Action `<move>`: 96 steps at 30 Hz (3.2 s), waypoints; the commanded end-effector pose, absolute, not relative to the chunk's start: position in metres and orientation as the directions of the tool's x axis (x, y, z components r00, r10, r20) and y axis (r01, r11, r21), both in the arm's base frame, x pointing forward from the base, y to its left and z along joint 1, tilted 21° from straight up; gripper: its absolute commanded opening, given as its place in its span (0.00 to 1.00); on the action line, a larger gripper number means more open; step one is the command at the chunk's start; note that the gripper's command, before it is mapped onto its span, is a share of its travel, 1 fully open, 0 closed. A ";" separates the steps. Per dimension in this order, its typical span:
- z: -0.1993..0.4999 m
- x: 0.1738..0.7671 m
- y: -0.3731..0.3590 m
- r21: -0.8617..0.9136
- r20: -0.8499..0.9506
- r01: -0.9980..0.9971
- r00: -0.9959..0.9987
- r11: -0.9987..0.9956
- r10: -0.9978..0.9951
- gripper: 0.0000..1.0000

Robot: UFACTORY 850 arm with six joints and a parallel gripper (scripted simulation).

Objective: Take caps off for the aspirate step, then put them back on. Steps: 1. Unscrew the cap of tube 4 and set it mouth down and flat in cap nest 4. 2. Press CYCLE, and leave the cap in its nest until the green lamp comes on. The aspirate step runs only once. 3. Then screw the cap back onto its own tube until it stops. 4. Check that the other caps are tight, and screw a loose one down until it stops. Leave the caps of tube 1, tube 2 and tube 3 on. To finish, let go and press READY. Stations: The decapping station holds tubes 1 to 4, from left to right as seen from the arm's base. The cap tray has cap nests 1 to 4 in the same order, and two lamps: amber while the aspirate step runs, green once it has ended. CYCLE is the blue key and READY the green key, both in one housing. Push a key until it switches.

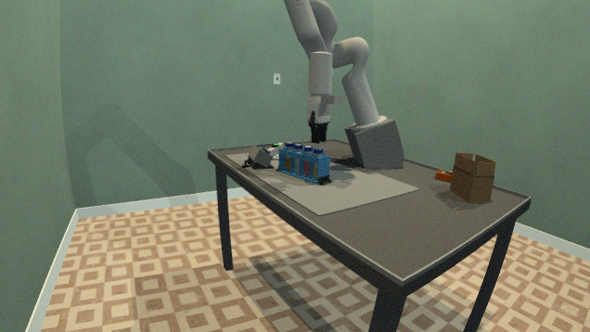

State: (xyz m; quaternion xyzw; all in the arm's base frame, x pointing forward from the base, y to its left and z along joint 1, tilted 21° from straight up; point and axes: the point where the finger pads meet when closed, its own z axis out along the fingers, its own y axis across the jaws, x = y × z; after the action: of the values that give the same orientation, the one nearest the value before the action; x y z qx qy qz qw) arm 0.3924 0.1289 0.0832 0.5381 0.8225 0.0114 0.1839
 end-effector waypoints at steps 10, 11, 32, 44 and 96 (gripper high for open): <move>0.057 0.402 0.124 0.217 -0.291 0.881 -0.353 0.420 0.889 0.46; 0.057 0.402 0.124 0.217 -0.291 0.881 -0.353 0.420 0.889 0.46; 0.052 0.404 0.123 0.217 -0.291 0.881 -0.353 0.420 0.889 0.46; 0.048 0.405 0.123 0.217 -0.291 0.881 -0.353 0.420 0.889 0.46; 0.048 0.405 0.123 0.328 -0.155 0.944 0.102 -0.046 0.983 0.46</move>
State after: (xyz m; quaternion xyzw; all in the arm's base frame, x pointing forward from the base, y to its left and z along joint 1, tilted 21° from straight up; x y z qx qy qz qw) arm 0.4045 0.1224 0.0478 0.7171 0.6726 0.0496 0.1759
